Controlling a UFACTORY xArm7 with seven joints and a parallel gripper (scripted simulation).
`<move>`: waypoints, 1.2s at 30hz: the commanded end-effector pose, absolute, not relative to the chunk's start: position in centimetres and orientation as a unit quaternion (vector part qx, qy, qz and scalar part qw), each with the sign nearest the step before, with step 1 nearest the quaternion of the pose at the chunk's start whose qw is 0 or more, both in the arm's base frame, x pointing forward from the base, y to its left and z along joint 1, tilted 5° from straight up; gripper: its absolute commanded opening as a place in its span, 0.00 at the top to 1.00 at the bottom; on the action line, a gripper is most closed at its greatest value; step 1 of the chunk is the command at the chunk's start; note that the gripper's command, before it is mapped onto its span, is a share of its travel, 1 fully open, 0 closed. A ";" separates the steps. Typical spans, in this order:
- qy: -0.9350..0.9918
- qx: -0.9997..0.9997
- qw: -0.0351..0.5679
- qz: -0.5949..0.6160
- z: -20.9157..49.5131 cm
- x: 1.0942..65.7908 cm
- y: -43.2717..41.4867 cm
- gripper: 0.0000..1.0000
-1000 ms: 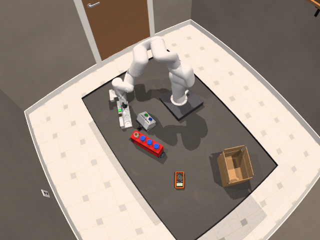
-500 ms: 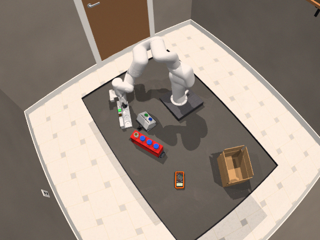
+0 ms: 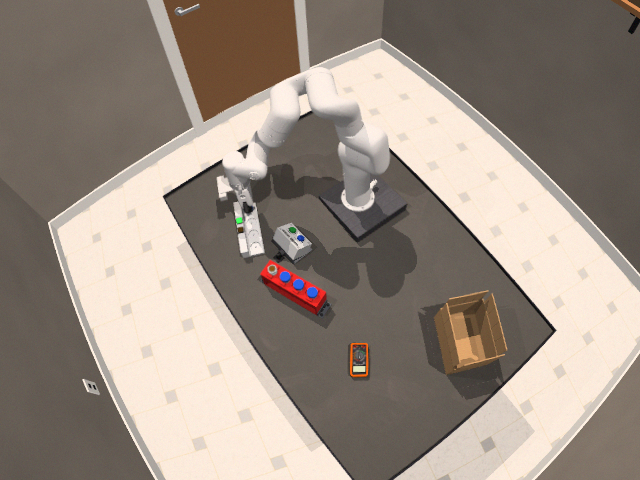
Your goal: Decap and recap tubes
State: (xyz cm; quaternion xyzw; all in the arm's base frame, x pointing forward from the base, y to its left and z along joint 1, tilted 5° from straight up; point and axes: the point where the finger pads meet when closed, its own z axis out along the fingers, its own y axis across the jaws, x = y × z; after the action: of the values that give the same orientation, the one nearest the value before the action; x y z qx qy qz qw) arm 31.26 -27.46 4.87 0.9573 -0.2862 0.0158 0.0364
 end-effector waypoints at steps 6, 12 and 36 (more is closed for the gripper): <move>-0.287 0.957 0.041 0.016 9.5 31.3 -27.1 1.00; -0.287 0.957 0.041 0.016 12.5 31.3 -26.8 1.00; -0.378 0.925 0.039 0.020 16.7 32.7 -23.4 1.00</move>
State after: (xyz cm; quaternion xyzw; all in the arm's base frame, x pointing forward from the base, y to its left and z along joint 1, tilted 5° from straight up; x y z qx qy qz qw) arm 31.60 -25.45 16.60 0.9429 -0.3310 0.0143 0.0352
